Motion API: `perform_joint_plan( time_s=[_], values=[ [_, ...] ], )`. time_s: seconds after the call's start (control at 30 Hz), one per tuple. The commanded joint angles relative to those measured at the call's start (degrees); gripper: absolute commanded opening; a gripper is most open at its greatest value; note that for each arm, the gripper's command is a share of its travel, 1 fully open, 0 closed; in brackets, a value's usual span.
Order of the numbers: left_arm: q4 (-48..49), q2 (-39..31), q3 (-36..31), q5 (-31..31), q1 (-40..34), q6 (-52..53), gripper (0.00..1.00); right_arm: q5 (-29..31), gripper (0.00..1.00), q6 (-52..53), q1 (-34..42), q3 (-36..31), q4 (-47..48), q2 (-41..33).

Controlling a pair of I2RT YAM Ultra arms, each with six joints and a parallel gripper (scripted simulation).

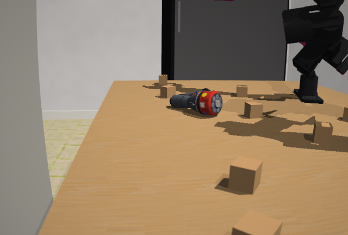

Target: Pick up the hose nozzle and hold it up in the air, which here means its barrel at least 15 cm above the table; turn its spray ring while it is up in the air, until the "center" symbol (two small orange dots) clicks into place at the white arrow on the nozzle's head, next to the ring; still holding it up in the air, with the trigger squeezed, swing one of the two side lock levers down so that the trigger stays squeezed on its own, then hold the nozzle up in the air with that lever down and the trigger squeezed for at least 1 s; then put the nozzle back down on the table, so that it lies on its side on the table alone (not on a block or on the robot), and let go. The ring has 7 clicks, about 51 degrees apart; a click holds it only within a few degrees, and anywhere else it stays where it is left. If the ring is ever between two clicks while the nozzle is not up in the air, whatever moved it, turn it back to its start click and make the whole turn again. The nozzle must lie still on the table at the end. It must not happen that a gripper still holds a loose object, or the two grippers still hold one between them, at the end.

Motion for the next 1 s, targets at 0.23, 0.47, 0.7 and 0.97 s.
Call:
perform_joint_plan(
  time_s=[0.23,0.47,0.7,0.97],
  values=[
    [0.0,-0.9,0.92,0.89,0.01,0.27,1.0,0.11,1.0,-0.13,0.01,0.49,-0.59,-0.4],
    [0.0,-0.9,0.92,0.89,0.01,0.27,1.0,0.11,1.0,-0.13,0.01,0.49,-0.59,-0.4],
    [4.75,-3.26,2.32,-3.95,2.82,3.28,1.0,-1.14,1.0,-2.4,1.03,-1.5,2.29,-1.67],
    [13.57,-6.98,-0.61,-12.73,8.87,9.86,1.0,-2.53,1.0,-6.83,2.36,-3.46,6.21,-2.57]
  ],
)
